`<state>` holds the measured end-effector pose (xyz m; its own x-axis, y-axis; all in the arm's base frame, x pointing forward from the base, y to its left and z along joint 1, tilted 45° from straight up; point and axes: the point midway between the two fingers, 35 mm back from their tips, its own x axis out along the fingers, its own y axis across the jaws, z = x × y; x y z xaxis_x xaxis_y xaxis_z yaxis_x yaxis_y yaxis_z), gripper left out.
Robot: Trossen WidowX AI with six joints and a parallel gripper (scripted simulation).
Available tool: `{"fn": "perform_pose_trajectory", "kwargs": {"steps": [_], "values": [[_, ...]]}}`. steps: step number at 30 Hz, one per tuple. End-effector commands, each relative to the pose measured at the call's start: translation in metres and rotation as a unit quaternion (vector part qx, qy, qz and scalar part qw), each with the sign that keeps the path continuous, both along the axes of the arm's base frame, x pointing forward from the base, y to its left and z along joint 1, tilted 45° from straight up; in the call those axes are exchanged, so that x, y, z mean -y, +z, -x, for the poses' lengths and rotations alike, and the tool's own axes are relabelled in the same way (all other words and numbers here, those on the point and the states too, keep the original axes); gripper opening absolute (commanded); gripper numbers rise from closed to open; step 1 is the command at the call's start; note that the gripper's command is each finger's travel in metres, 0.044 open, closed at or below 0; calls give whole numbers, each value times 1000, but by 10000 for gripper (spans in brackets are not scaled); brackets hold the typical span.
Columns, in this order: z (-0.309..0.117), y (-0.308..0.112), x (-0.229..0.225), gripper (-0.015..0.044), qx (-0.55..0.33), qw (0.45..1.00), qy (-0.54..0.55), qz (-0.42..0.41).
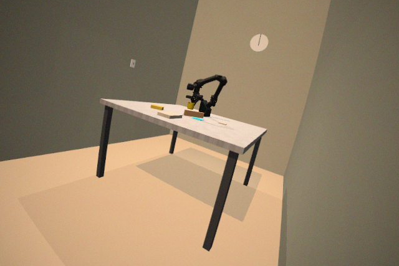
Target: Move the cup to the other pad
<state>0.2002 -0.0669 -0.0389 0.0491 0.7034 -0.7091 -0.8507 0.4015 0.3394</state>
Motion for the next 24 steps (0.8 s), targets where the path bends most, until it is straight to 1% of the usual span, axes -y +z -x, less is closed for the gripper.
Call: {"fn": "perform_pose_trajectory", "kwargs": {"steps": [1, 5, 24], "values": [[0, 12, 13, 0, 4, 1000, 1, 4], [3, 20, 19, 0, 4, 1000, 0, 3], [4, 18, 15, 0, 1, 1000, -2, 0]]}}
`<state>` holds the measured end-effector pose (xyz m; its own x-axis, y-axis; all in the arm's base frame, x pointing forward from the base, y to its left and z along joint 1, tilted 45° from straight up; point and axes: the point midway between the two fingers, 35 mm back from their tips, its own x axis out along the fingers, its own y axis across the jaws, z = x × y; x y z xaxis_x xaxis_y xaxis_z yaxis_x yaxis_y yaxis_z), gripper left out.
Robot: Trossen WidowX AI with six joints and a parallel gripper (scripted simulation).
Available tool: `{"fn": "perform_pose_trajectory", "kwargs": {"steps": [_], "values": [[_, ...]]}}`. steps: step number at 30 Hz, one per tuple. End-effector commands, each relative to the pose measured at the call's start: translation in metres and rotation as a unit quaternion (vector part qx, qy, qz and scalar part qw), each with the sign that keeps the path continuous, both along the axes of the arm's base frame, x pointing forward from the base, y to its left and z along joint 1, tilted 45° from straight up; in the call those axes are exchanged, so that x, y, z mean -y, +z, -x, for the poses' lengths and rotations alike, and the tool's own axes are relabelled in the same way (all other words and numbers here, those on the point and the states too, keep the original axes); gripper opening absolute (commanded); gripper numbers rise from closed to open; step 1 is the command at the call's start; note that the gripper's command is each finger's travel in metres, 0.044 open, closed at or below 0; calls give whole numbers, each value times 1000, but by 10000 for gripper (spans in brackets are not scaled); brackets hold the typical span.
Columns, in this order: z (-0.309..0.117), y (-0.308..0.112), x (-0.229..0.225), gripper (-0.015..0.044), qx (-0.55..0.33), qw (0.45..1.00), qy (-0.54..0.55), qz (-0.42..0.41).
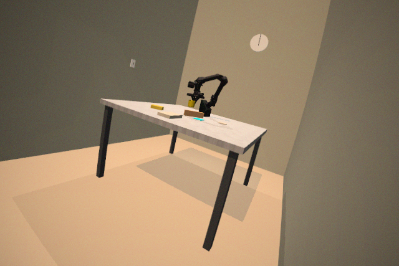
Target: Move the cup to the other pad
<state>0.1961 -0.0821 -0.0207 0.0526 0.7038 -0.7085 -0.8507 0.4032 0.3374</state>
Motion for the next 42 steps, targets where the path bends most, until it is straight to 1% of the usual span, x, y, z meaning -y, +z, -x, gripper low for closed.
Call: {"fn": "perform_pose_trajectory", "kwargs": {"steps": [1, 42], "values": [[-1, 0, 0, 0, 0, 1000, -1, 0], [-56, 55, -54, 0, 4, 1000, 1, 2]]}}
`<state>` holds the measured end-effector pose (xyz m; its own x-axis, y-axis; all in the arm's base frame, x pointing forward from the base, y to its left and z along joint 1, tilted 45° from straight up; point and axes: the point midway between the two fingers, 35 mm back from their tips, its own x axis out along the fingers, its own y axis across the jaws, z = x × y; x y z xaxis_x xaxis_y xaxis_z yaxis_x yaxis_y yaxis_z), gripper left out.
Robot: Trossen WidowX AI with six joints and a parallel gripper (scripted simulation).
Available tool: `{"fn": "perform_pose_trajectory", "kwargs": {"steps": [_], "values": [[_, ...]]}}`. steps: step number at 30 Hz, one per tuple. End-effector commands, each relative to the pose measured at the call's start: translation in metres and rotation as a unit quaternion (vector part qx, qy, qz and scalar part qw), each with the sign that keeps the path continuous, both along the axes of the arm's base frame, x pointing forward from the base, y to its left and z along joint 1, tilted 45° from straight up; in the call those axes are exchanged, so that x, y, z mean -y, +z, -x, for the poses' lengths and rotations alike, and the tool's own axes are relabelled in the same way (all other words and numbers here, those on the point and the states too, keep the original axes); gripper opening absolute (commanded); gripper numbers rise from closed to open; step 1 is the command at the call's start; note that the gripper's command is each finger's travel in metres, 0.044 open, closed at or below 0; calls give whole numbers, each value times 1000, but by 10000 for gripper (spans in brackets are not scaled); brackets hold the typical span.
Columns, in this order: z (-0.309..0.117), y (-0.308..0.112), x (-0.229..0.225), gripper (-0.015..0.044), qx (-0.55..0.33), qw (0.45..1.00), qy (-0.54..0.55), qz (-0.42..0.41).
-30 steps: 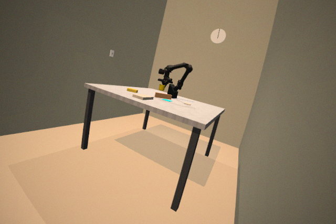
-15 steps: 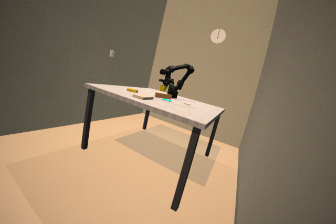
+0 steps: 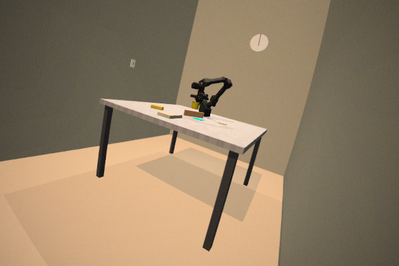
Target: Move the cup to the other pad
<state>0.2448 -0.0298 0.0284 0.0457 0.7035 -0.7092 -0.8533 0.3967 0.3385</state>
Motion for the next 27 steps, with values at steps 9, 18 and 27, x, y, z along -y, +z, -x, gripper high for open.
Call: {"fn": "perform_pose_trajectory", "kwargs": {"steps": [9, 18, 27], "values": [[-20, 20, -15, 0, 5, 1000, -3, 0], [-35, 35, -28, 0, 5, 1000, -3, 0], [-50, 50, -41, 0, 6, 1000, -3, -1]]}}
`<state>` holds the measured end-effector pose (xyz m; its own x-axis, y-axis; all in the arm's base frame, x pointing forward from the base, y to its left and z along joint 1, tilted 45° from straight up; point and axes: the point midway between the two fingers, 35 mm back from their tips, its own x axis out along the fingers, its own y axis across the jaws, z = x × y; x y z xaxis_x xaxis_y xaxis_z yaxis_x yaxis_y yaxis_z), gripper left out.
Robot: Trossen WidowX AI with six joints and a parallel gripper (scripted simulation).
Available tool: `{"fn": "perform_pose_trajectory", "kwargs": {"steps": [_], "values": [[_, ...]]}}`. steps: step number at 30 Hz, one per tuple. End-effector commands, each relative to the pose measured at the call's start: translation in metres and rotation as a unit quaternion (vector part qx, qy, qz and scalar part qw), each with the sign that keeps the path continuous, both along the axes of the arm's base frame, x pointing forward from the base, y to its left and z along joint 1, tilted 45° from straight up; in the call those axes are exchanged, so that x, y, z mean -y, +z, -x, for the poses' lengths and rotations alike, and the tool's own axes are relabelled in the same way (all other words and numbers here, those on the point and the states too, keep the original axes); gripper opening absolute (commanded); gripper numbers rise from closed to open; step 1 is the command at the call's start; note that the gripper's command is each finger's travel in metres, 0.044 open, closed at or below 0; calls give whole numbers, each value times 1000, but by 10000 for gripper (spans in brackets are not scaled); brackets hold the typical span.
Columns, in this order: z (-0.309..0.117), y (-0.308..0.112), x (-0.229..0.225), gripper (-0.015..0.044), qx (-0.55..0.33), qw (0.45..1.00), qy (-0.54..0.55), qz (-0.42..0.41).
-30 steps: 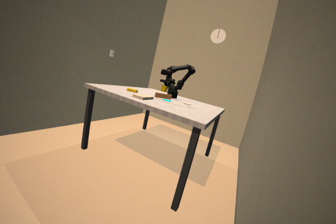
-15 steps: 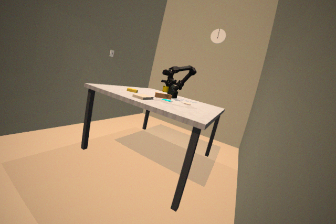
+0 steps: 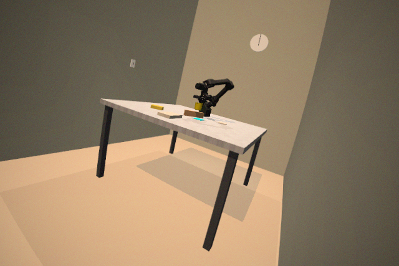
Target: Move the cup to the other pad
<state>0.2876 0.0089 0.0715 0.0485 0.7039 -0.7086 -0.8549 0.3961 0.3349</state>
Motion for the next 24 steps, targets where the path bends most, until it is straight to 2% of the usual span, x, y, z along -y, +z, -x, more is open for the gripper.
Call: {"fn": "perform_pose_trajectory", "kwargs": {"steps": [1, 24], "values": [[-9, 9, -4, 0, 4, 1000, -3, 0], [-39, 41, -26, 0, 5, 1000, -3, -1]]}}
